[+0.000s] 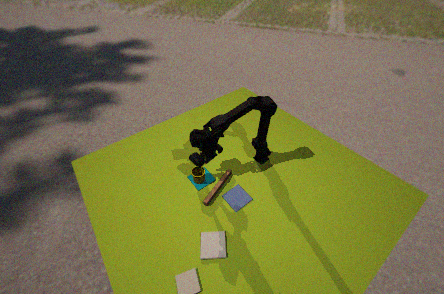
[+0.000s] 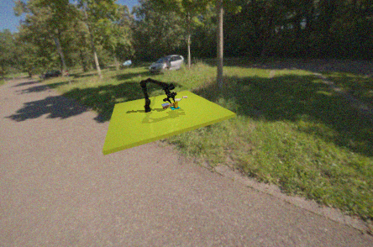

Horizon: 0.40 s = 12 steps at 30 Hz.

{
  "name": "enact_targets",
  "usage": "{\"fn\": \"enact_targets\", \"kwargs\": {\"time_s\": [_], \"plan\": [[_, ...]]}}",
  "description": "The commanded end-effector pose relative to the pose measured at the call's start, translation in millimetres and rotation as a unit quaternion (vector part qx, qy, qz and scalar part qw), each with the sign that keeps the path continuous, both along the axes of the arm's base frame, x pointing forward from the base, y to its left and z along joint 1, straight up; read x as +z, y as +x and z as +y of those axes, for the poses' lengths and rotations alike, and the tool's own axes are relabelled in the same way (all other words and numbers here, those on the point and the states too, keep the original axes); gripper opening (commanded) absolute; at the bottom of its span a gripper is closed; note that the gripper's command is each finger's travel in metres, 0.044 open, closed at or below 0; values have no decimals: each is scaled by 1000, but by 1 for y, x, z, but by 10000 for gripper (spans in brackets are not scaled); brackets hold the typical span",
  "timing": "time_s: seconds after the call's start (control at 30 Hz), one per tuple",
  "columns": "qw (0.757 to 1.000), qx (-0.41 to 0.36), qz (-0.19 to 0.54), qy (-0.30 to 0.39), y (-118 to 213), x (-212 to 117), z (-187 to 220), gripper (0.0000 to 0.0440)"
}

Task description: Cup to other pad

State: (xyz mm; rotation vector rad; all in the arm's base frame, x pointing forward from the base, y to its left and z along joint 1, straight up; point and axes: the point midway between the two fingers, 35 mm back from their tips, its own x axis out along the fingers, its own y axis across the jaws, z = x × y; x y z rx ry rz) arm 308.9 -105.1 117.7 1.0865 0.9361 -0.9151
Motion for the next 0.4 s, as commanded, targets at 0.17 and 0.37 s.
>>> {"fn": "enact_targets", "kwargs": {"time_s": [0.17, 0.37], "plan": [[999, -4, -34, -5, -2, 34, -7, 309], [999, -13, -48, -9, -1, 50, -15, 440]]}}
